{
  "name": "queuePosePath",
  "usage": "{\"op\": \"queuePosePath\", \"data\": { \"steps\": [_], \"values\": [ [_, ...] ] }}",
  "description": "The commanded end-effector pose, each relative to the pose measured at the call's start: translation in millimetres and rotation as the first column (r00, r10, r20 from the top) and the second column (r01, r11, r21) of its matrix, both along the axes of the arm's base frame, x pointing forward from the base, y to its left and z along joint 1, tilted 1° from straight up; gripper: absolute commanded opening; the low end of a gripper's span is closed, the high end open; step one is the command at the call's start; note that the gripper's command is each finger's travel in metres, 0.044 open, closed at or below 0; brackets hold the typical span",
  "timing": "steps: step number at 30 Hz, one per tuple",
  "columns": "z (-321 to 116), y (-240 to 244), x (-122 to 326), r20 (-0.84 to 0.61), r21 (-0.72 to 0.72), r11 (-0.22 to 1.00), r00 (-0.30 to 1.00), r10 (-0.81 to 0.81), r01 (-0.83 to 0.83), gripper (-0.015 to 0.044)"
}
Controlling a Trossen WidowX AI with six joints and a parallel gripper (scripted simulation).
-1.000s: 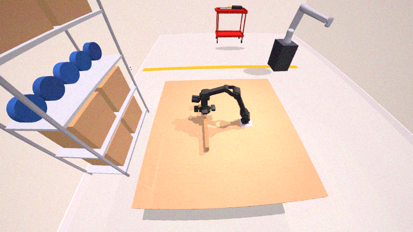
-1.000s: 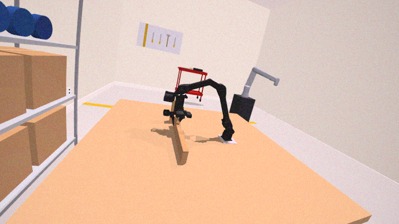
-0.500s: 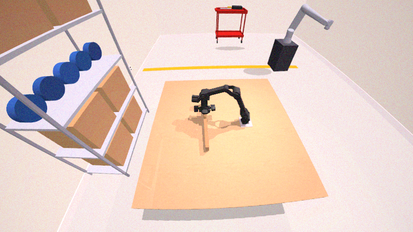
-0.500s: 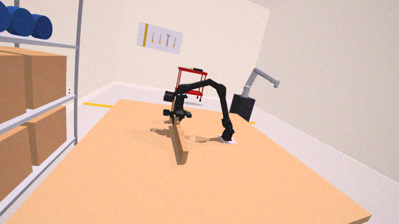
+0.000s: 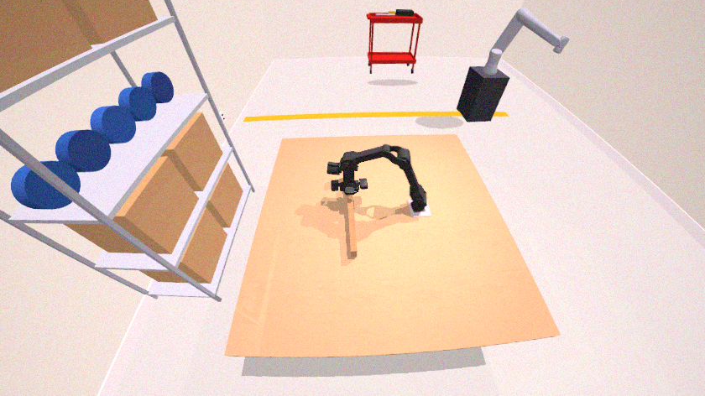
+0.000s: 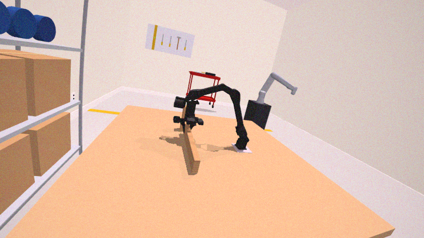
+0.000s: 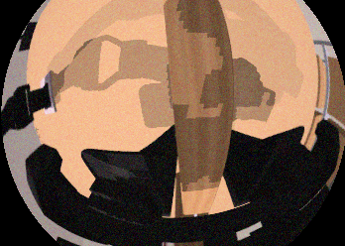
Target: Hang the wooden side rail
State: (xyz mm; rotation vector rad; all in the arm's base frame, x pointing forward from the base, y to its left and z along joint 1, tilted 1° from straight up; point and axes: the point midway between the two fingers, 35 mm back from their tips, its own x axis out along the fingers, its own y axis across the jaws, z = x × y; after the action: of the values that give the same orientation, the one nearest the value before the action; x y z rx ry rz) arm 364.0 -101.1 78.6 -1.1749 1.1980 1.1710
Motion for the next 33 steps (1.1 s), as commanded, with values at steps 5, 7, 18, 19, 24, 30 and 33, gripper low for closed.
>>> {"op": "queuePosePath", "data": {
  "steps": [5,7,18,19,24,30,33],
  "values": [
    [1.4,-2.6,-0.8,0.004,-0.006,1.000,1.000,0.001,-0.001,0.0000],
    [1.6,-2.8,-0.9,0.004,-0.006,1.000,1.000,0.001,-0.001,0.0000],
    [2.5,-3.8,-0.2,0.004,-0.006,1.000,1.000,0.001,-0.001,0.0000],
    [2.6,-3.9,-0.2,0.004,-0.006,1.000,1.000,0.001,-0.001,0.0000],
    [3.0,-4.3,0.2,0.004,-0.006,1.000,1.000,0.001,-0.001,0.0000],
    [3.4,-4.8,0.6,0.004,-0.006,1.000,1.000,0.001,-0.001,0.0000],
    [3.1,-5.2,0.9,0.004,-0.006,1.000,1.000,0.001,-0.001,0.0000]
  ]
}}
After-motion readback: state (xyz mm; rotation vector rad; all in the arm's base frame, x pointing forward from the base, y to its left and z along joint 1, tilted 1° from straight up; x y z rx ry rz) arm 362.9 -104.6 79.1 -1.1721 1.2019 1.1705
